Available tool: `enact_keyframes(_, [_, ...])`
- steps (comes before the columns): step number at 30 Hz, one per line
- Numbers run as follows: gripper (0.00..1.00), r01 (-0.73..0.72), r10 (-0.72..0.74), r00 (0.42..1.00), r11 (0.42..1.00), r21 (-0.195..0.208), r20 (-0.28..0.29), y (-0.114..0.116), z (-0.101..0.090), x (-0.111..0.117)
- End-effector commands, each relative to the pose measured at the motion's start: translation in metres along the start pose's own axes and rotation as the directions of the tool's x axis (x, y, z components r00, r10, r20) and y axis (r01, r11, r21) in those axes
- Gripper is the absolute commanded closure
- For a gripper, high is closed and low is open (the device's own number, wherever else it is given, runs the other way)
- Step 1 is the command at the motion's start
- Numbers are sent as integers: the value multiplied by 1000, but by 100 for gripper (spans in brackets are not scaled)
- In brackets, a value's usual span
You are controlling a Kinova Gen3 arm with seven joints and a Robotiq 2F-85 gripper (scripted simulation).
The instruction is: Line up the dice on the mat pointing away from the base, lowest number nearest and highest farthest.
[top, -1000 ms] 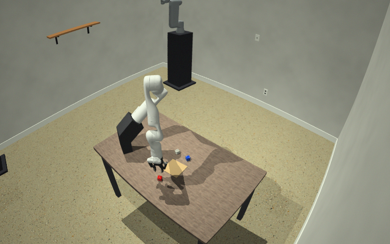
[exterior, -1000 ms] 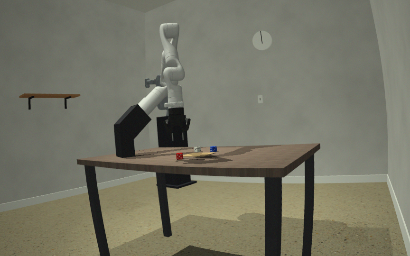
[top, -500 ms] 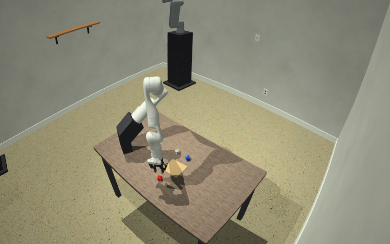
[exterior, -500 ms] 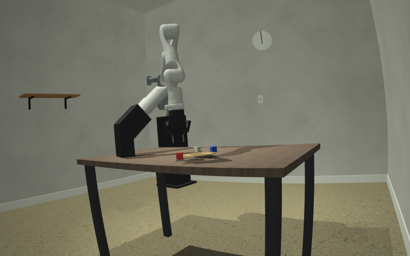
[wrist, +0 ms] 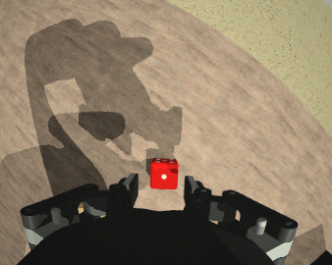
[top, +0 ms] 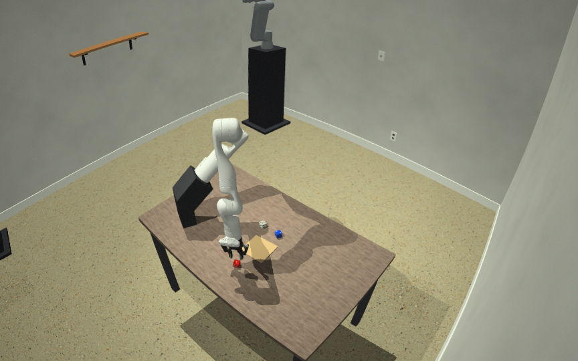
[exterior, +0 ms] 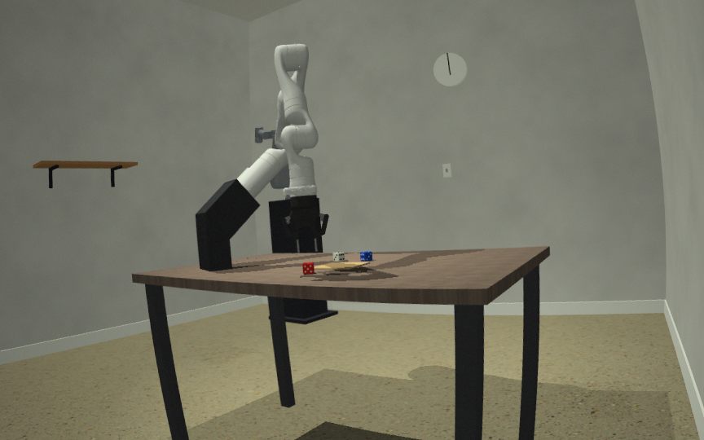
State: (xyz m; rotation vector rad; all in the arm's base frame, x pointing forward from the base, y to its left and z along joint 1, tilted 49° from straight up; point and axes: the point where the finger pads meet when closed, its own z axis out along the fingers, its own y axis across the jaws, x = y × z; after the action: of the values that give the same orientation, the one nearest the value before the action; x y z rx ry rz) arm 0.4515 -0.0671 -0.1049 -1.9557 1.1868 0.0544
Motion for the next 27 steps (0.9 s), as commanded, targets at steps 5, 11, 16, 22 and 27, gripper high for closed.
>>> enact_keyframes(5, [54,7,-7,1000,1000,-5,-4,3,10,2])
enact_keyframes(11, [54,7,-7,1000,1000,-5,-4,3,17,2])
enact_keyframes(16, [54,7,-7,1000,1000,-5,-3,3,21,2])
enact_keyframes(22, [54,8,-8,1000,1000,-6,-4,2,21,2])
enact_keyframes(27, [54,8,-8,1000,1000,-6,-3,2,21,1])
